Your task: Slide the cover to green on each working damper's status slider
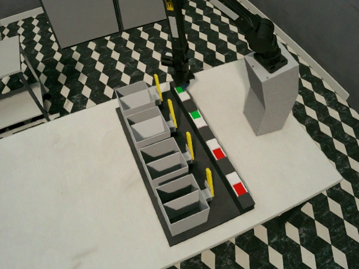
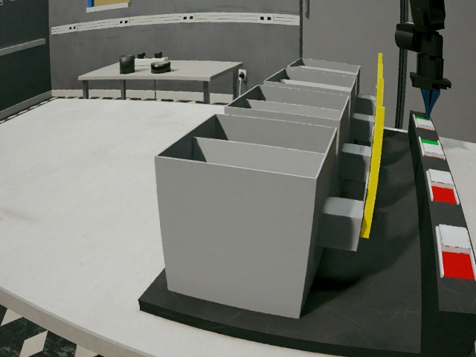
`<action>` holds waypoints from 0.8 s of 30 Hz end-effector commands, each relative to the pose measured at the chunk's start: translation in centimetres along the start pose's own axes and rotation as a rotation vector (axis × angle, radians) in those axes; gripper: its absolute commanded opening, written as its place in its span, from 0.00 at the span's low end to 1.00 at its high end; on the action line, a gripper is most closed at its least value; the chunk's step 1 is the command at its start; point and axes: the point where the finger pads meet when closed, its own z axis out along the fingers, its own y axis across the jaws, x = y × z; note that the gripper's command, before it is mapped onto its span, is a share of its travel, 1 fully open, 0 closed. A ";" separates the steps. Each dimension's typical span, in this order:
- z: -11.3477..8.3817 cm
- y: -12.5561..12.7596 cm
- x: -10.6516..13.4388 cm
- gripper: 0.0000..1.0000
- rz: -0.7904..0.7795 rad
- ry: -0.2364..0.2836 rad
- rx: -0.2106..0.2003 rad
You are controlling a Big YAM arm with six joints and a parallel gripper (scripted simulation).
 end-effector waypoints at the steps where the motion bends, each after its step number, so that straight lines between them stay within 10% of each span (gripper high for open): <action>1: -2.4 0.9 -0.9 0.00 -0.008 -0.017 -0.022; 23: -3.9 1.3 -0.6 0.00 -0.012 -0.016 -0.024; 24: -3.9 1.3 -0.6 1.00 -0.012 -0.017 -0.024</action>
